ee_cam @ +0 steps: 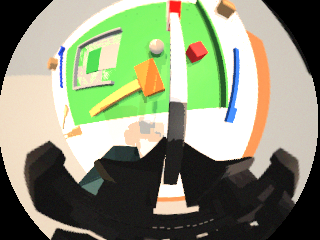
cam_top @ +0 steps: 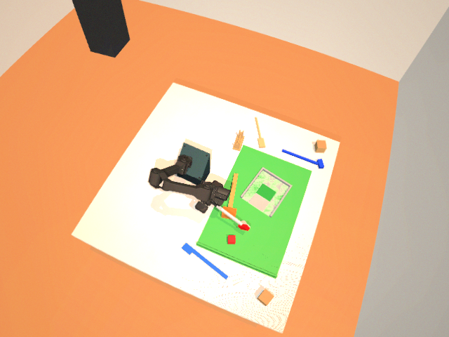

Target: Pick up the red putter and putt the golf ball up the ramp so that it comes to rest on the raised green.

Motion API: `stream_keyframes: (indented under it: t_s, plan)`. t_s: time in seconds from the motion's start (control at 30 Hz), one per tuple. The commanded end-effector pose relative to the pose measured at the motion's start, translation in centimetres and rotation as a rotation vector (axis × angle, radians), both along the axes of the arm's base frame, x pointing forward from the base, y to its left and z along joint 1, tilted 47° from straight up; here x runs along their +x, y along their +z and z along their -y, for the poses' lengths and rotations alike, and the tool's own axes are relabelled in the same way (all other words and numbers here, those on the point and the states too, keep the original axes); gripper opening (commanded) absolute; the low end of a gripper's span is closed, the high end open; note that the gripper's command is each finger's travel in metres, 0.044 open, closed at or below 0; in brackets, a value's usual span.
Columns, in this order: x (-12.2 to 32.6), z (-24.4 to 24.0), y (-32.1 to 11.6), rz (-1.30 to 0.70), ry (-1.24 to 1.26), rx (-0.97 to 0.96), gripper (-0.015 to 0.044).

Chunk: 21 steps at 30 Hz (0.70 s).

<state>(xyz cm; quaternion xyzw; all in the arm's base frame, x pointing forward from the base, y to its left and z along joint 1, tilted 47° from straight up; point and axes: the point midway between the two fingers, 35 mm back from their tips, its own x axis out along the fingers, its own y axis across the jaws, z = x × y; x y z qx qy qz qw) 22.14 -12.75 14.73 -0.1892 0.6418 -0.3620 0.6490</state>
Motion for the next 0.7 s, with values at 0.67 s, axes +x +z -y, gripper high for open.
stream_keyframes:
  t_s: [0.67]
  plan:
    - [-1.1,3.7,-2.3,0.038,-0.038,-0.021,0.0]
